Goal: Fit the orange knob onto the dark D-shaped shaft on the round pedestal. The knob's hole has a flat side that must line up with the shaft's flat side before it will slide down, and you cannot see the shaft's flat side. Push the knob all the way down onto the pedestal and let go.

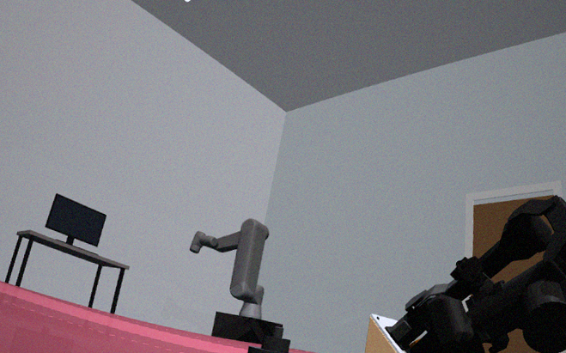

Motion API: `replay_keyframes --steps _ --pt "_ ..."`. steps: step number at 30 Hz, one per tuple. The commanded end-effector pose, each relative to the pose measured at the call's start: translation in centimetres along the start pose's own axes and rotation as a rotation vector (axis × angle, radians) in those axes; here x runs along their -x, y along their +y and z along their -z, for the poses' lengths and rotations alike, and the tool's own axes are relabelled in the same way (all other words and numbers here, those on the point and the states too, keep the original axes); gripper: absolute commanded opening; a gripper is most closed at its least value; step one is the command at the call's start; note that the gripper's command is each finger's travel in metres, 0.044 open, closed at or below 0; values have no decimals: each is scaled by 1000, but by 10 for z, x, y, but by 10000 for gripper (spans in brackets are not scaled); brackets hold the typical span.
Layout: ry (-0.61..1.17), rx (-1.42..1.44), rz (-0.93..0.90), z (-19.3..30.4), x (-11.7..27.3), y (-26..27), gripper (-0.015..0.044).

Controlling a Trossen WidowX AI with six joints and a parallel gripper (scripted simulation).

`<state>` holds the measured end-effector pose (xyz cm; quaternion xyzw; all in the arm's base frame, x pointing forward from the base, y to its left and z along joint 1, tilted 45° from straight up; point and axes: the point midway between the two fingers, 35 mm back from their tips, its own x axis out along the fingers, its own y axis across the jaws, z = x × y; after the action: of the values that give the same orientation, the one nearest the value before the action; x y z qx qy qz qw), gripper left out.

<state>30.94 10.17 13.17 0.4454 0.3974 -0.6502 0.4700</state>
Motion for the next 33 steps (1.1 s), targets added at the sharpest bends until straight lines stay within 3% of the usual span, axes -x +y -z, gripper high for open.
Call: replay_keyframes --steps 1,24,31,33 --pt "0 -1 2 0 0 0 260" --pt "0 -1 2 0 0 0 260" --pt "0 -1 2 0 0 0 440" --pt "0 -1 2 0 0 0 440"
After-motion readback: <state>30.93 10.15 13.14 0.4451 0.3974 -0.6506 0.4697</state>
